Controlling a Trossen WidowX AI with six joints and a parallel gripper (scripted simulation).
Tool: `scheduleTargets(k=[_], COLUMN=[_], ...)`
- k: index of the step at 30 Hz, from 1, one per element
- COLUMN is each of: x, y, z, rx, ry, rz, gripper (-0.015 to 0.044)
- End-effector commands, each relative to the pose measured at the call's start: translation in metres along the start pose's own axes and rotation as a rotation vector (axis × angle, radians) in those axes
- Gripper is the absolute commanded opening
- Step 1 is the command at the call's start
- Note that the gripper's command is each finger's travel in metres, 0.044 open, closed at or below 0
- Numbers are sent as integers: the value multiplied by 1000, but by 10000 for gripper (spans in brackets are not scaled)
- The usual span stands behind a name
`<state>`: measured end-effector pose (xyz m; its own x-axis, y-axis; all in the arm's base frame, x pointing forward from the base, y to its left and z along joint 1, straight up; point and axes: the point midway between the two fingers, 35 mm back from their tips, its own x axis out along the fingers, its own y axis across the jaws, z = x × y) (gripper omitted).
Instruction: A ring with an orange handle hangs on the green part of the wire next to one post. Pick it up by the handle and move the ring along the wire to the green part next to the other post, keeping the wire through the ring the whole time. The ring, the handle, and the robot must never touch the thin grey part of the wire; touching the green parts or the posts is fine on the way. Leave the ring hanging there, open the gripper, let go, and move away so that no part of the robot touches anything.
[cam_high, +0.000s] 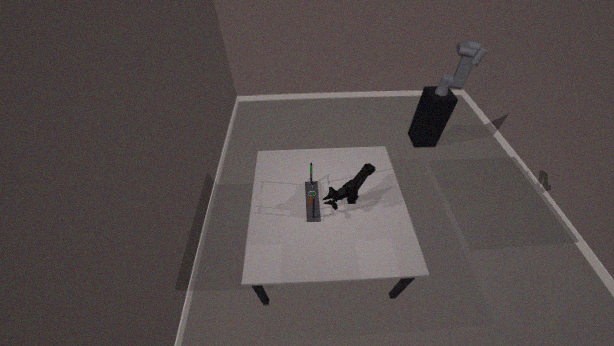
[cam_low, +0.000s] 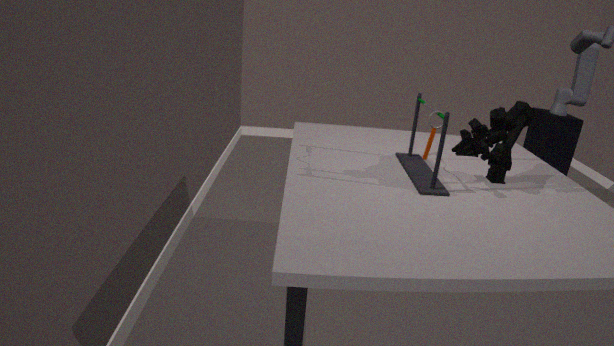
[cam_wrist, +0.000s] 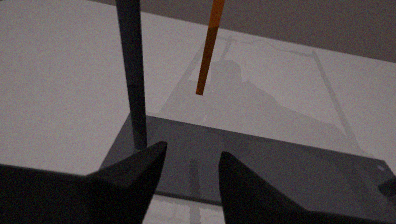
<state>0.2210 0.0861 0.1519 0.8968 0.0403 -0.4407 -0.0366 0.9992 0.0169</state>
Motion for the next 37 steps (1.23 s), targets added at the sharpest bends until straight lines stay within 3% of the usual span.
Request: scheduleTargets(k=[1,3,14,37], x=[0,0,-49,-49], y=[-1,-1,-3,-3], z=[1,1,2,2], rx=[6,6,-5,-5], ry=[-2,-2,-12,-12], rz=[-4,-4,3,3], gripper=[160,160,440,440])
